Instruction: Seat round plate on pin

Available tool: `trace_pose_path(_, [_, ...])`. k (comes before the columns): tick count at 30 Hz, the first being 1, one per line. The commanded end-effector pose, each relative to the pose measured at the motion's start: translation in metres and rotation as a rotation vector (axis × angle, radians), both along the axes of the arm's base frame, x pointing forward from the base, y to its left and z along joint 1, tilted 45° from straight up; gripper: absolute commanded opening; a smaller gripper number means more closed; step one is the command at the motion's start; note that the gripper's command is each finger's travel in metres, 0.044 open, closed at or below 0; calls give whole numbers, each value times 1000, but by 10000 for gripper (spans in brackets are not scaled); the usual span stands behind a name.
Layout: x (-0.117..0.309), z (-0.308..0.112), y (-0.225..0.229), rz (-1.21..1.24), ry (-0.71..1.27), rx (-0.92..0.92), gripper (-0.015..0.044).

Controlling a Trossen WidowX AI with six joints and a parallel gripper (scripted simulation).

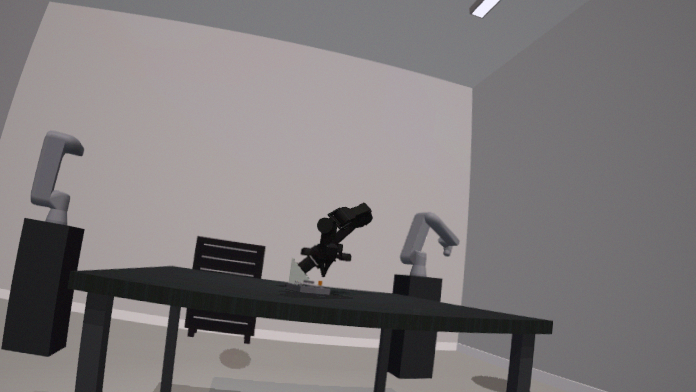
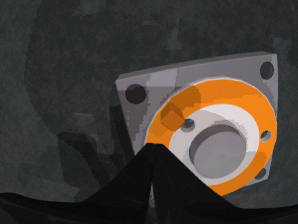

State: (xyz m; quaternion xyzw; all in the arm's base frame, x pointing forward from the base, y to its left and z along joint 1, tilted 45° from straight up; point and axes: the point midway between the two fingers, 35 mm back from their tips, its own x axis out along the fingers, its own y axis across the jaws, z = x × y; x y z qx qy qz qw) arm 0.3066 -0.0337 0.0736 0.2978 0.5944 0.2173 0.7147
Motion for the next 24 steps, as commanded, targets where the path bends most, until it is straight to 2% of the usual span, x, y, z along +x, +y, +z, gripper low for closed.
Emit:
trace_pose_path(1, [1, -14, 15, -3, 8, 12, 0])
trace_pose_path(24, [20, -20, 9, -3, 7, 11, 0])
